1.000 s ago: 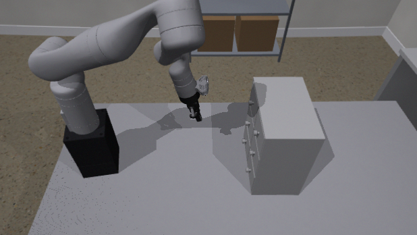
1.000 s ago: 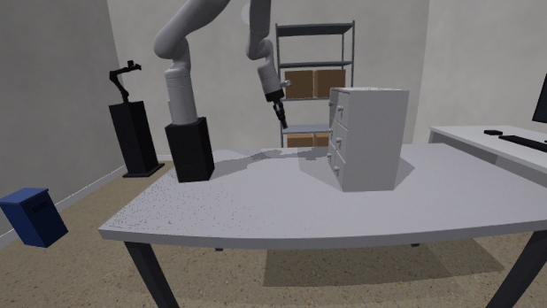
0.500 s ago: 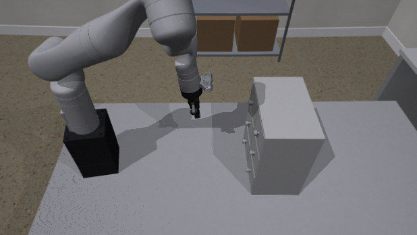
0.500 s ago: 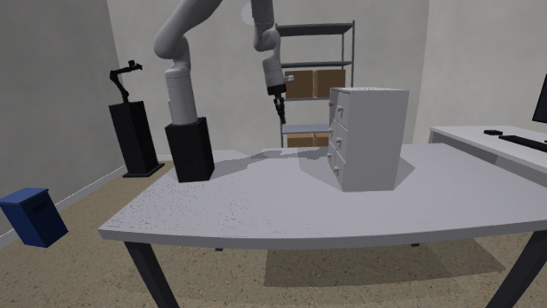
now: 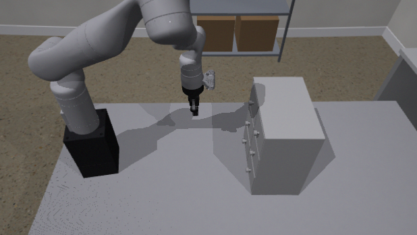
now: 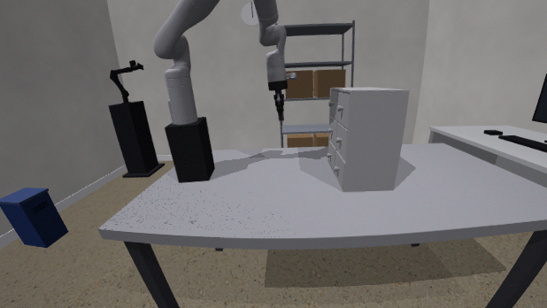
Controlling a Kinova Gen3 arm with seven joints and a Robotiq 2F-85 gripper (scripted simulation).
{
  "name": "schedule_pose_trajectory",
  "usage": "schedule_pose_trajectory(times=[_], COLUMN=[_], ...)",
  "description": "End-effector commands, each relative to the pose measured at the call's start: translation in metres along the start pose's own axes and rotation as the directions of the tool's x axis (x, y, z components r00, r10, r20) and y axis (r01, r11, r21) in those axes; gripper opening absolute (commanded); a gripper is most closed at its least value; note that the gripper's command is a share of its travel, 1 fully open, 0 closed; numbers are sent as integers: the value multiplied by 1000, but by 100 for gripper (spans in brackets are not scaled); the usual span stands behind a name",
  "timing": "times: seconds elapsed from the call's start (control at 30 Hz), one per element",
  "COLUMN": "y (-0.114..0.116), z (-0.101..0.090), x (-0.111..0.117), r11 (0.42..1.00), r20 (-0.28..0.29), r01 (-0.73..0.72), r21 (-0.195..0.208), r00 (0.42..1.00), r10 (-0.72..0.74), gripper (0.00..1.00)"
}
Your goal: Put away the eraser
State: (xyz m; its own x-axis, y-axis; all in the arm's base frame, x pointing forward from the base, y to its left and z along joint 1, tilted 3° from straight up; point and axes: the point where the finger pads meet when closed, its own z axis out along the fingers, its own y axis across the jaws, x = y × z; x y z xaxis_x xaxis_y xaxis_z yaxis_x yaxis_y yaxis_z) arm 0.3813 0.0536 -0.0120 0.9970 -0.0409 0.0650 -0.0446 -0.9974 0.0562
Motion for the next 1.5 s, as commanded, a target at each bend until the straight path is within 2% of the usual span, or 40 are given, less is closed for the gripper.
schedule_pose_trajectory(times=[0.0, 0.4, 1.4, 1.43, 1.47], y=[1, 1, 1, 1, 1], z=[-3, -8, -8, -8, -8], x=[2, -2, -3, -3, -3], r11=[1000, 1000, 1000, 1000, 1000], r20=[8, 53, 57, 57, 57], r01=[-5, -5, -5, -5, -5], r21=[-1, 0, -1, -1, -1], r00=[1000, 999, 998, 998, 998], r10=[5, 5, 5, 5, 5], gripper=[0, 0, 0, 100, 100])
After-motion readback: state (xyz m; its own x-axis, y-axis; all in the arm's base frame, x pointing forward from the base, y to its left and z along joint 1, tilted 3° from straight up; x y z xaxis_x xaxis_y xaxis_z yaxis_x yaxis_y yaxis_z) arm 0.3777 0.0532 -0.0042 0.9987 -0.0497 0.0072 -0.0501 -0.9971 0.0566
